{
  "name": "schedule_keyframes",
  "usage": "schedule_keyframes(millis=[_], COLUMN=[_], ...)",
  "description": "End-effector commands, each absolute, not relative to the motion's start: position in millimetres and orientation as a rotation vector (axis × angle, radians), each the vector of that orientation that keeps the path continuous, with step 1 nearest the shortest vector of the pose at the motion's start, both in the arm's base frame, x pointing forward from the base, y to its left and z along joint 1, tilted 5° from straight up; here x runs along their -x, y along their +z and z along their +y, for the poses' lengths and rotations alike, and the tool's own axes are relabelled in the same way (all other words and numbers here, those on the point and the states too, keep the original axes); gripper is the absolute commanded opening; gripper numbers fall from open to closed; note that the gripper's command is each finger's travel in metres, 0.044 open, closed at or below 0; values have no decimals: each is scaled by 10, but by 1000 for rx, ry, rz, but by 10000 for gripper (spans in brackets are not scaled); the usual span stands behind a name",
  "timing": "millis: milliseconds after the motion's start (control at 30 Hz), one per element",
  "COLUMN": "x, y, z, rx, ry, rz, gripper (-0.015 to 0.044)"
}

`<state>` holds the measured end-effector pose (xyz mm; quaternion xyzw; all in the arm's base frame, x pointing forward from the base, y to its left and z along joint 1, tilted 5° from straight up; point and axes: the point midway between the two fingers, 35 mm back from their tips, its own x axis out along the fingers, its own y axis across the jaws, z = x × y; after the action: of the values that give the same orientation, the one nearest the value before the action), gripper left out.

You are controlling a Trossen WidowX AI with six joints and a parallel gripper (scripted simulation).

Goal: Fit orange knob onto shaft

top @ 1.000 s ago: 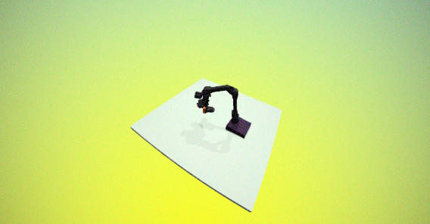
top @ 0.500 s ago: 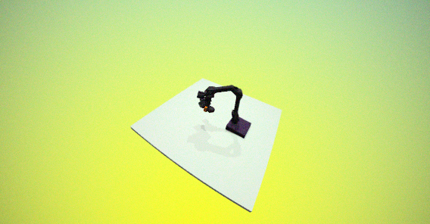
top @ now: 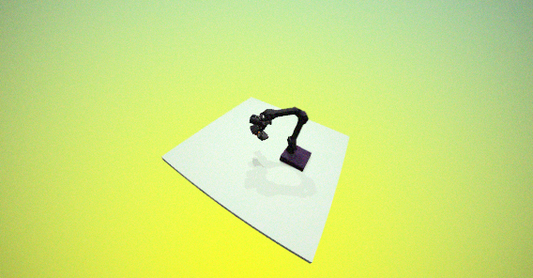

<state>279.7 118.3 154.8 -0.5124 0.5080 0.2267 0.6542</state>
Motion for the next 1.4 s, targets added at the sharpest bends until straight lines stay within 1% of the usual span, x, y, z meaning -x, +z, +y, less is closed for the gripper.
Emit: schedule_keyframes(millis=[0,533,567,1367], x=[-2772,-2637,-2656,-2656], y=[1647,1981,1896,1896], z=[1170,1118,1130,1130], rx=[1201,1358,1338,1338], ry=[444,177,235,235], rz=[1093,862,914,914], gripper=[0,0,0,0])
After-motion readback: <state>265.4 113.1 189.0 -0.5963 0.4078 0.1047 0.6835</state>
